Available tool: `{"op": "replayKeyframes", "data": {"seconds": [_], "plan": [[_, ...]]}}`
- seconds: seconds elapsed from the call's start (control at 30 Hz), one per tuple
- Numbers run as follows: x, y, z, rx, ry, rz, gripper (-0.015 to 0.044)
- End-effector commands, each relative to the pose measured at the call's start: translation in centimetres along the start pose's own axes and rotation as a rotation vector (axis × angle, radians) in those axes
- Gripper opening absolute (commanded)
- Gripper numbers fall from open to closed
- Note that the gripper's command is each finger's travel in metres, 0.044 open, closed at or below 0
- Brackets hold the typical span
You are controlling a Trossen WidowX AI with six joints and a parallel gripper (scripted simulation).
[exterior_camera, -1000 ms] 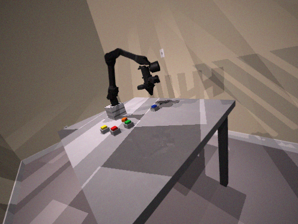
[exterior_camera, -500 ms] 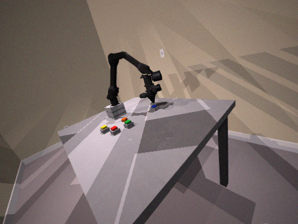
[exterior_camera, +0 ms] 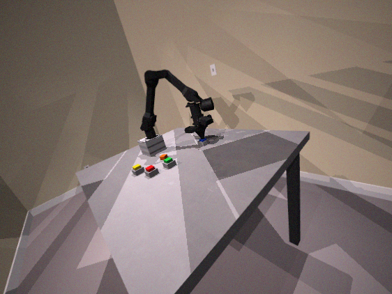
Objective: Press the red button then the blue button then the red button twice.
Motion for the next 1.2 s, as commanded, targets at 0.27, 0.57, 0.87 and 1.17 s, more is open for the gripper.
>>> {"op": "replayKeyframes", "data": {"seconds": [0.27,0.57,0.87,1.17], "plan": [[0.5,-0.1,-0.1,0.003,0.008,-0.005,0.0020],[0.5,-0.1,-0.1,0.003,0.008,-0.005,0.0020],[-3.2,0.0,0.0,0.003,0.007,-0.005,0.0020],[-9.1,-0.2,0.2,0.003,0.006,-0.005,0.0020]]}}
Point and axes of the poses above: the point midway between the two fingers, 35 mm back from their tips, its own x axis out along the fingers, its own y axis across the jaws, z = x × y, the point moved 9 cm from there along -x, back along the fingers, and after that the axes turned 1 degree about x, right-handed, at the moved point
